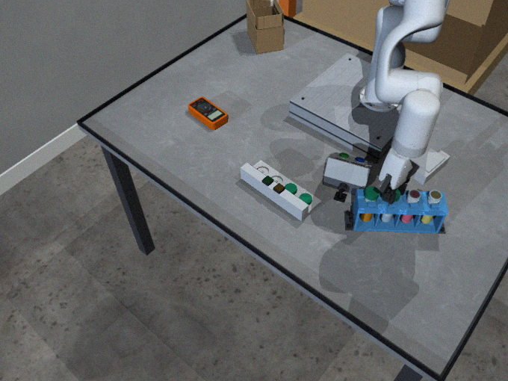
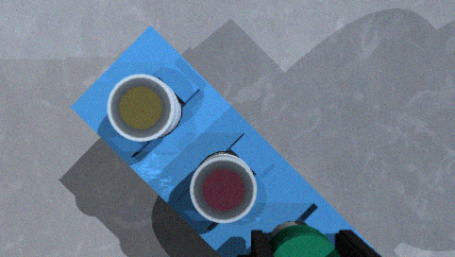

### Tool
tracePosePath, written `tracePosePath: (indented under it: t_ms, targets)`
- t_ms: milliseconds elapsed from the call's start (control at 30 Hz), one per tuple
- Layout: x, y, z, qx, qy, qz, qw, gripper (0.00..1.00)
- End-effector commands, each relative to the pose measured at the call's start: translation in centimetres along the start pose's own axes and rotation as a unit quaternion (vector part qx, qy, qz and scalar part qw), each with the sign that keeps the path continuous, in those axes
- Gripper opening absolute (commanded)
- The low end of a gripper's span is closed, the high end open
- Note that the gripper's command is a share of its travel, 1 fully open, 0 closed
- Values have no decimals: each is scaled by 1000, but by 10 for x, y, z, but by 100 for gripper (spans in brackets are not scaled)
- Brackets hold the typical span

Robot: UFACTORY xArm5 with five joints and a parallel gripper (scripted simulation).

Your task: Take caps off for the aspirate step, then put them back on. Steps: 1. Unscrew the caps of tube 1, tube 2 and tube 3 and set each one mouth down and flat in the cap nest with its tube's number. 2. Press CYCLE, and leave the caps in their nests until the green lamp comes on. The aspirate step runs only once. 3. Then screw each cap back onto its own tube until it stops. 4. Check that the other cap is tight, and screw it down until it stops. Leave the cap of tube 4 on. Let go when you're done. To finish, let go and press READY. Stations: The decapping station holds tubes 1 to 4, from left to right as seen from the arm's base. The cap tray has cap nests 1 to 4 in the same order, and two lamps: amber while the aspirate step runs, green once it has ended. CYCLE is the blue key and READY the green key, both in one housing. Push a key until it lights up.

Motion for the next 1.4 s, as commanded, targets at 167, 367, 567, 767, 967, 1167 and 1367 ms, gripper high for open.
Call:
tracePosePath:
  t_ms: [167, 367, 567, 767, 967, 1167, 1367]
  targets:
    - [1, -1, 1, 0, -4, 5, 1000, 0]
    - [1, -1, 1, 75, -4, 6, 997, 0]
    - [1, -1, 1, 215, -3, 6, 977, 0]
    - [1, -1, 1, 327, -2, 6, 945, 0]
    - [1, -1, 1, 425, -2, 7, 905, 0]
    - [2, -1, 1, 528, 0, 6, 849, 0]
    - [2, -1, 1, 625, 0, 6, 780, 0]
Point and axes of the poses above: the point where the finger pads meet when closed, its own x axis back along the fingers, its own z axis across the jaws, y = z × x, the point moved 2 cm from there along x, back along the fingers, and after that the axes turned 12 degrees about -x, right-handed, at the moved point
